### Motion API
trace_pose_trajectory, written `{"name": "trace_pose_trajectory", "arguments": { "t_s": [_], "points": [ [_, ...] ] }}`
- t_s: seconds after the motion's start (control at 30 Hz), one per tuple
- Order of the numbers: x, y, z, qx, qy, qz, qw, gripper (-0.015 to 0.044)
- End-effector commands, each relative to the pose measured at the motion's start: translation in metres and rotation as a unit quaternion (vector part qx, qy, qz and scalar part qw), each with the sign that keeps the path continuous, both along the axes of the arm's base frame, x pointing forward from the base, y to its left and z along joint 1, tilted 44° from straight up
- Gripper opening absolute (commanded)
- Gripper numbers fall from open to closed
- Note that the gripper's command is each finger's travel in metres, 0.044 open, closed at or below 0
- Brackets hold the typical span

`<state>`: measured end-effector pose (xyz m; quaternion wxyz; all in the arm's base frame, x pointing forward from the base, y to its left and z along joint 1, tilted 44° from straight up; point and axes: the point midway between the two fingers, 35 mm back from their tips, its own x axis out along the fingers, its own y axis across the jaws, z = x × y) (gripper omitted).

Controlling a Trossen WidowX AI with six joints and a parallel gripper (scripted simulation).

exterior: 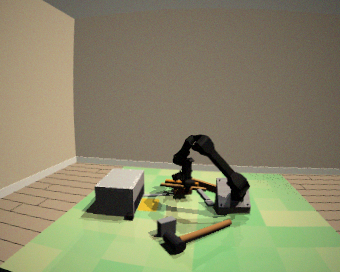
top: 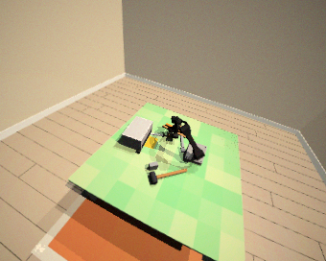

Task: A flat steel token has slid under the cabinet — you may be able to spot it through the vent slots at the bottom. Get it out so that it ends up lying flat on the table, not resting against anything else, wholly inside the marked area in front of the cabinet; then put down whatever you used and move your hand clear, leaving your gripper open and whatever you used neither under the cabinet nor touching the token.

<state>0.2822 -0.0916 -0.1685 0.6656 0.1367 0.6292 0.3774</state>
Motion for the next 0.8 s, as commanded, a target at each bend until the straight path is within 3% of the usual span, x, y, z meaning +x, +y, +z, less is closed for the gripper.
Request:
{"name": "trace_pose_trajectory", "arguments": {
  "t_s": [0.0, 0.77],
  "points": [
    [0.009, 0.002, 0.002, 0.000, -0.002, -0.001, 1.000, 0.0000],
    [0.042, 0.012, 0.008, 0.000, -0.002, -0.001, 1.000, 0.0000]
  ]
}}
